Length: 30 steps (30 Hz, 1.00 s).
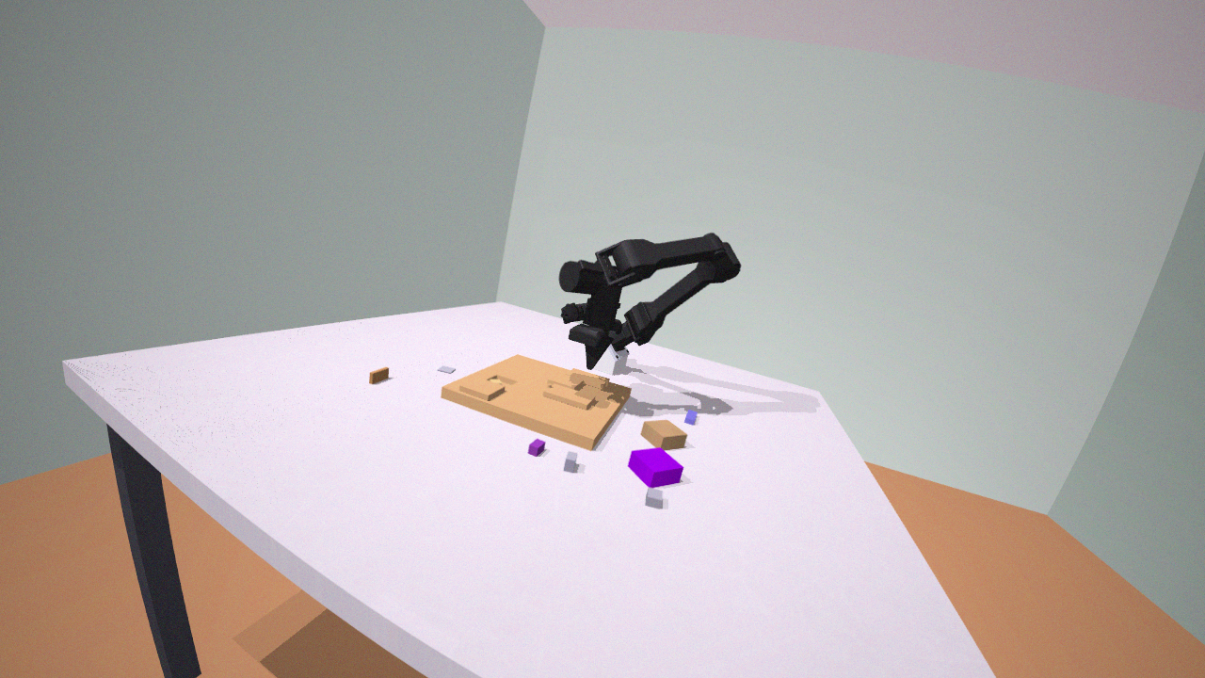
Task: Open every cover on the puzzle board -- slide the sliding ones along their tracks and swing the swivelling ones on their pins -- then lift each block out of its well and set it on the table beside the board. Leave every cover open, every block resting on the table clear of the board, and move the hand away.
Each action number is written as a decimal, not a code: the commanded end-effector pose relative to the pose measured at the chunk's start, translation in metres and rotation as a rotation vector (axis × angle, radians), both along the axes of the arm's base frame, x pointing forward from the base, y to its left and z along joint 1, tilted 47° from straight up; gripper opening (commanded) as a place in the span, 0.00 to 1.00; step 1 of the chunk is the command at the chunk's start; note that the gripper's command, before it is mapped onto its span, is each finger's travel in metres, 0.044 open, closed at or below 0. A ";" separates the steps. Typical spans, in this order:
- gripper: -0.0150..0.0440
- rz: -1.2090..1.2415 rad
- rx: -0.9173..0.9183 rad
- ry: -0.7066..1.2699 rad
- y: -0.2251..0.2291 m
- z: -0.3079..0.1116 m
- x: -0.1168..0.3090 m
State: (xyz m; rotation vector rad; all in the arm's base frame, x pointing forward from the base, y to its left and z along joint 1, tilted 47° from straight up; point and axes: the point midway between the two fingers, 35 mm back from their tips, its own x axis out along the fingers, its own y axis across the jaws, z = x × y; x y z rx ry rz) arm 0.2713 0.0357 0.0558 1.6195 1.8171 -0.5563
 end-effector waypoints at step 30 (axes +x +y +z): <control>0.25 -0.004 0.007 0.005 0.025 -0.023 -0.002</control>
